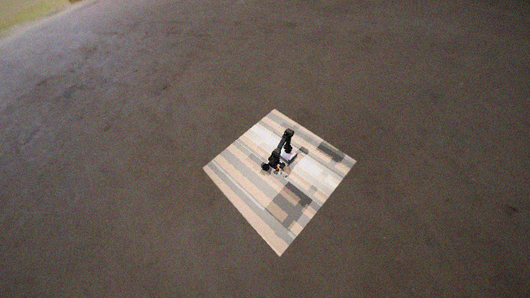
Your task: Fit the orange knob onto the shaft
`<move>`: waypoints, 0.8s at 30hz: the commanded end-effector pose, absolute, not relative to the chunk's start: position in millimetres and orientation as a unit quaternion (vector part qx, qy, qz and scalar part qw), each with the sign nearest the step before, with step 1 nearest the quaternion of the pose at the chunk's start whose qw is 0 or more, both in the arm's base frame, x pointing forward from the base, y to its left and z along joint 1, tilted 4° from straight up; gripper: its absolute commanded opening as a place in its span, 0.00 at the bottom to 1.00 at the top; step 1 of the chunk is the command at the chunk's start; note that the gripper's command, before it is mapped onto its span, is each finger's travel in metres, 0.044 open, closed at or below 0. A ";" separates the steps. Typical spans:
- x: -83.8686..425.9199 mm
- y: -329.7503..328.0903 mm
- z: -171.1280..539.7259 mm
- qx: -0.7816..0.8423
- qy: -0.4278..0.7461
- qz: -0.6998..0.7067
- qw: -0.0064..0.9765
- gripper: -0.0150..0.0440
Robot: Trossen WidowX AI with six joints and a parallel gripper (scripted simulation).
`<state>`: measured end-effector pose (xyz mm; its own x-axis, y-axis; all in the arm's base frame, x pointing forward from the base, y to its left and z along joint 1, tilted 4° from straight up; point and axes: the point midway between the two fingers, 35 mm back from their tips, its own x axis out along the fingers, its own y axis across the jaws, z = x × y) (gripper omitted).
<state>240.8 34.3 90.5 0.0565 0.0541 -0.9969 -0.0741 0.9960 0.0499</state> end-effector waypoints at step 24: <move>246.6 36.0 34.1 0.003 0.684 0.032 0.729 1.00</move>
<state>246.1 36.2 40.1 0.0641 0.0549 -0.9964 -0.0469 0.9975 0.0519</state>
